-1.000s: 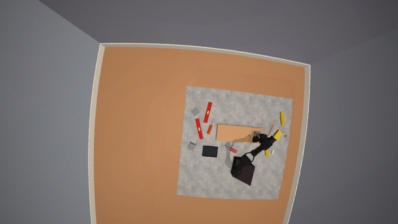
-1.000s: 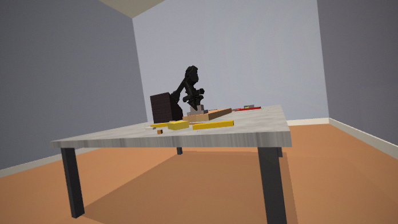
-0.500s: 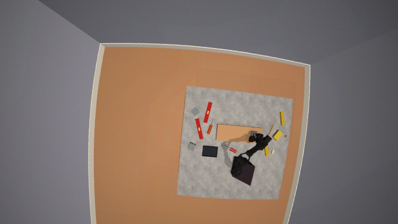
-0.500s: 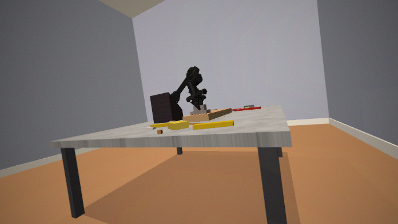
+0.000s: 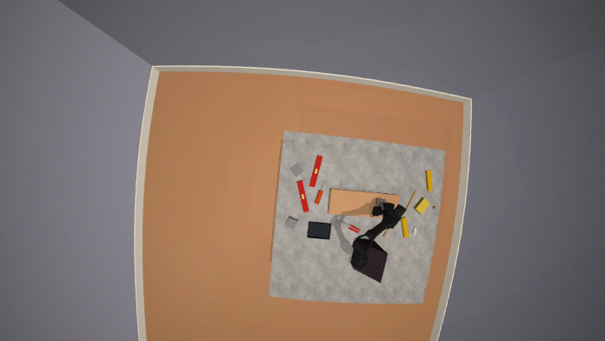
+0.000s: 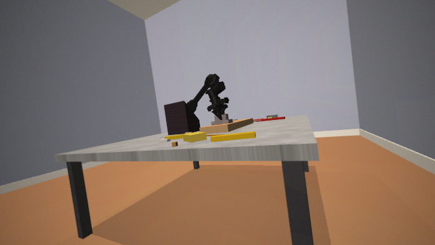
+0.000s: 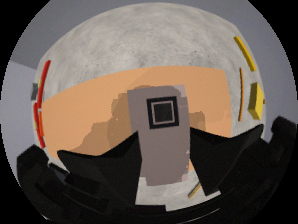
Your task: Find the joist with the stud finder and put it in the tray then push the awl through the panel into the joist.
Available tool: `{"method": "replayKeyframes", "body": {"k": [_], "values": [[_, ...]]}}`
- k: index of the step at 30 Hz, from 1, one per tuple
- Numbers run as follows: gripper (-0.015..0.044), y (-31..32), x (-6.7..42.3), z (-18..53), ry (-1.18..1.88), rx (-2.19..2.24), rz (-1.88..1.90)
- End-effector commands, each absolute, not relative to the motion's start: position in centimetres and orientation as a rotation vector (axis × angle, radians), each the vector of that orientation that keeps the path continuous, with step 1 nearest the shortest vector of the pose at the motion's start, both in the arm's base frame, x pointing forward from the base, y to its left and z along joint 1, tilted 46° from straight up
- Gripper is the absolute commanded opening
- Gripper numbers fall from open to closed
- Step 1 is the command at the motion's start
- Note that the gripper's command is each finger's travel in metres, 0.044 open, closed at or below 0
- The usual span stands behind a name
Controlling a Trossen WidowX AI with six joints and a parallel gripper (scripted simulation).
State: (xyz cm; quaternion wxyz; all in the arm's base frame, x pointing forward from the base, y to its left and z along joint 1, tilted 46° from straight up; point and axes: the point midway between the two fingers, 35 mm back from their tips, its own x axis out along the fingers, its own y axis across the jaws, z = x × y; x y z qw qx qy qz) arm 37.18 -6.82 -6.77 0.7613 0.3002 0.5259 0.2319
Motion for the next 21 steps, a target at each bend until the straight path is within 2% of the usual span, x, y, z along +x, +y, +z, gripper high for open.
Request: {"method": "replayKeyframes", "body": {"k": [1,21], "values": [[0.0000,-5.6,37.1,-5.7,1.143,0.662,0.510],[0.0000,-1.5,36.9,-1.7,1.144,0.665,0.512]]}}
